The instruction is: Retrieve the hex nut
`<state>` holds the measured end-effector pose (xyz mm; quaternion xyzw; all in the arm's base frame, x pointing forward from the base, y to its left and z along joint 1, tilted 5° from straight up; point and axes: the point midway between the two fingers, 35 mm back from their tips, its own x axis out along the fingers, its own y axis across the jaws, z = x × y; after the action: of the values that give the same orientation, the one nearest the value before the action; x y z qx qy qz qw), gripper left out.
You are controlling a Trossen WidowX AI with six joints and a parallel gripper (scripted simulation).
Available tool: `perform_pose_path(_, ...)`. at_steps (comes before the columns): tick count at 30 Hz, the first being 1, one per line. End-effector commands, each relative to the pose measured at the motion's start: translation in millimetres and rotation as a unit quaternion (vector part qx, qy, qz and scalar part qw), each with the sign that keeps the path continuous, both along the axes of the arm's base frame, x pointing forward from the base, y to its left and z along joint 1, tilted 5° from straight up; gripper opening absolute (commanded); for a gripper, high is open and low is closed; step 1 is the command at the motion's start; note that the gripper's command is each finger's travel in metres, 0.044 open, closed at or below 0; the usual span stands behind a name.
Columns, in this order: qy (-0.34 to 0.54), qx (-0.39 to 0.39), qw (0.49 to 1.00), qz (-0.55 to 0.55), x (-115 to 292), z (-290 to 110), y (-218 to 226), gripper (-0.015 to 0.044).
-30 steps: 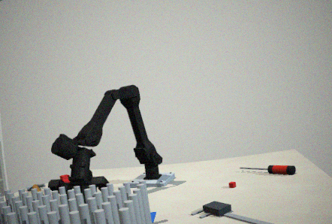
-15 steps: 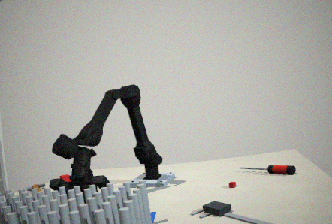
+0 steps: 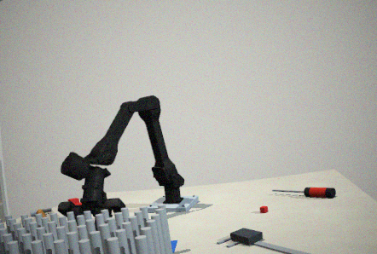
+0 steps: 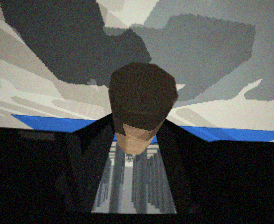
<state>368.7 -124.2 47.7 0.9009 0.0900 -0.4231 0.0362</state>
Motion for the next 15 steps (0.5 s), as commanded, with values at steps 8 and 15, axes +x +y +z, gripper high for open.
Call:
perform_pose_path(8,0.0,0.001,1.0,0.003,-11.1,-0.8,-0.2,0.0)
perform_pose_path(15,0.0,0.001,1.0,0.003,-16.5,-1.3,-1.3,0.0)
